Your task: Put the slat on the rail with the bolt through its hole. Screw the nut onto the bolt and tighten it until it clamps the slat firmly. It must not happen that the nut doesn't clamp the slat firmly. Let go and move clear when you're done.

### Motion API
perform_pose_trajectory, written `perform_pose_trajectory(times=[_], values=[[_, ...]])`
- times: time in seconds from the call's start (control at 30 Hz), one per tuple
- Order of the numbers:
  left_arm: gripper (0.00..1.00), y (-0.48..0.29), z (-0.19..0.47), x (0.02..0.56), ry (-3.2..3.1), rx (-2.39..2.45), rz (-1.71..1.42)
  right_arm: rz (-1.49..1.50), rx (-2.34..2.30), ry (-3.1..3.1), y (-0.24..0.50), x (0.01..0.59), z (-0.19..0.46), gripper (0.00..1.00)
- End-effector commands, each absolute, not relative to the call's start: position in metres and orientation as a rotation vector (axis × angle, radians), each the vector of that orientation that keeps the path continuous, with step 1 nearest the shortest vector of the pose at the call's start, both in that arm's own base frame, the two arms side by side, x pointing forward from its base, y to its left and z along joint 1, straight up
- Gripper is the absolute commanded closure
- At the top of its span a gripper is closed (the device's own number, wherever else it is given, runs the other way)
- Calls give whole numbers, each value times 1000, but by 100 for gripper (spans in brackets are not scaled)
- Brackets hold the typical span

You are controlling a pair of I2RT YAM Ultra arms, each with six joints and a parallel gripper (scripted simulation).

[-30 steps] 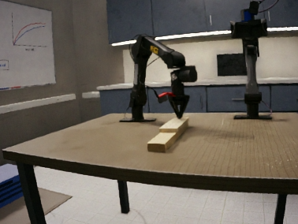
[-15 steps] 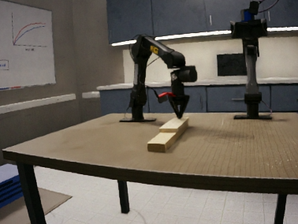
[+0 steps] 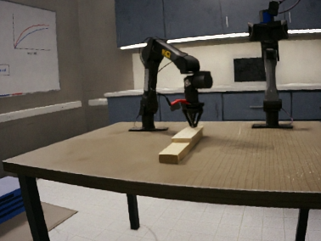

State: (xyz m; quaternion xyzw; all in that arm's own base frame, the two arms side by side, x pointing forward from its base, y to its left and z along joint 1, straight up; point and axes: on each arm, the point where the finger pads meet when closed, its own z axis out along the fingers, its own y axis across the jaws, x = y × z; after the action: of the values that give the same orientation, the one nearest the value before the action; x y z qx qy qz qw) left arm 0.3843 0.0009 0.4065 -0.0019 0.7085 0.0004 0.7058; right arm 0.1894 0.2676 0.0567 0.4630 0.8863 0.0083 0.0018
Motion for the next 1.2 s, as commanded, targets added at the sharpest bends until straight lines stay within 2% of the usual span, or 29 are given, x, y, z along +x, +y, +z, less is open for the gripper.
perform_pose_trajectory(times=[0.0,0.4,0.57,0.63,1.17], values=[[0,1,411,383,1562,-4,1,44,1452,2780,269,191,60,66],[0,1,411,383,1562,-4,1,44,1423,2794,269,191,60,66],[0,1,411,383,1562,-4,1,28,914,2999,269,191,62,66],[0,1,411,383,1562,-4,1,28,914,2999,269,191,62,66],[0,1,411,383,1562,-4,1,20,-248,3123,269,190,65,66]])
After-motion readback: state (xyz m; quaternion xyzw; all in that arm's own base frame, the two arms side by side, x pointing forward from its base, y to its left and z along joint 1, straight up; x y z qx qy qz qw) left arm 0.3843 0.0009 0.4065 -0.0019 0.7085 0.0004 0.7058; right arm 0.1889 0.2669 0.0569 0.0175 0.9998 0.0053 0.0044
